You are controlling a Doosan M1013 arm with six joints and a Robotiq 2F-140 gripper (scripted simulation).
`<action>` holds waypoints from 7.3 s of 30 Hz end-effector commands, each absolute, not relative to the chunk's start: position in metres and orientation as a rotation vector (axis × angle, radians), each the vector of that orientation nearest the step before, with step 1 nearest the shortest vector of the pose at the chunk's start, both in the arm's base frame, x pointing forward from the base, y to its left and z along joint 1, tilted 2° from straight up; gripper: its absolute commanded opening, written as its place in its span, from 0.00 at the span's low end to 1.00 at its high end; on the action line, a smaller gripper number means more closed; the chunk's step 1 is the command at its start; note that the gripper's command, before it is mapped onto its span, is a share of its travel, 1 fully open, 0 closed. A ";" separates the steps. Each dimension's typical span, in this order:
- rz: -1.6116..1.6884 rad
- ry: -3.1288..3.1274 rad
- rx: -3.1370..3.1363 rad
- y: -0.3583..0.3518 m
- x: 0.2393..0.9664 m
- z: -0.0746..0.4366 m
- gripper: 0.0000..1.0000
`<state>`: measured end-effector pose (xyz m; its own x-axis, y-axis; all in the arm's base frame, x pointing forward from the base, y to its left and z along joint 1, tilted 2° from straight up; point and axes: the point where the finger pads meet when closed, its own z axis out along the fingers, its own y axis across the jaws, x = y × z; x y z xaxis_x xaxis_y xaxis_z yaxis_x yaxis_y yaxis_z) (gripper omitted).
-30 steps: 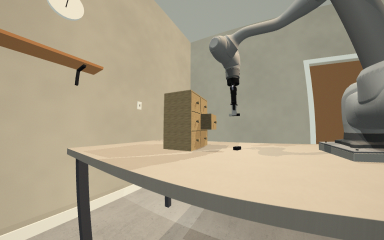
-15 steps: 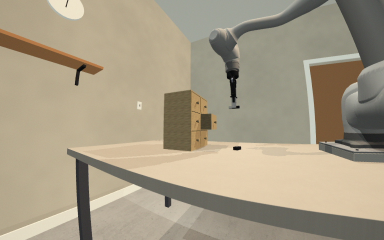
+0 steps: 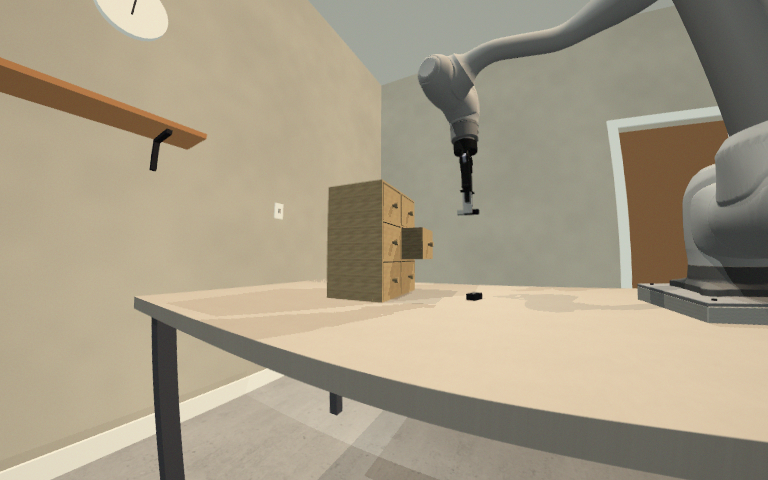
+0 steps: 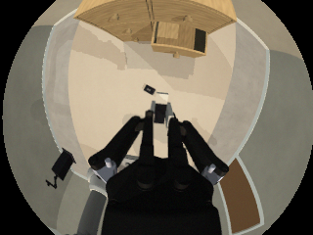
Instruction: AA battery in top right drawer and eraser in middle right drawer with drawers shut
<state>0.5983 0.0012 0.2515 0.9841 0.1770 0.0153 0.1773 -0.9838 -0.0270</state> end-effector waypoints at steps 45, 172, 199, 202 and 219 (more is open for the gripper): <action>-1.215 -0.233 -2.781 -0.001 0.582 0.239 0.11; -1.740 -0.196 -2.456 0.027 0.739 0.236 0.11; -1.740 -0.196 -2.456 0.028 0.746 0.236 0.11; -1.740 -0.196 -2.456 0.028 0.746 0.236 0.11; -1.740 -0.196 -2.456 0.028 0.746 0.236 0.23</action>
<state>0.7456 0.0282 0.2357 0.3285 0.0332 0.9439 0.1774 -0.9838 -0.0271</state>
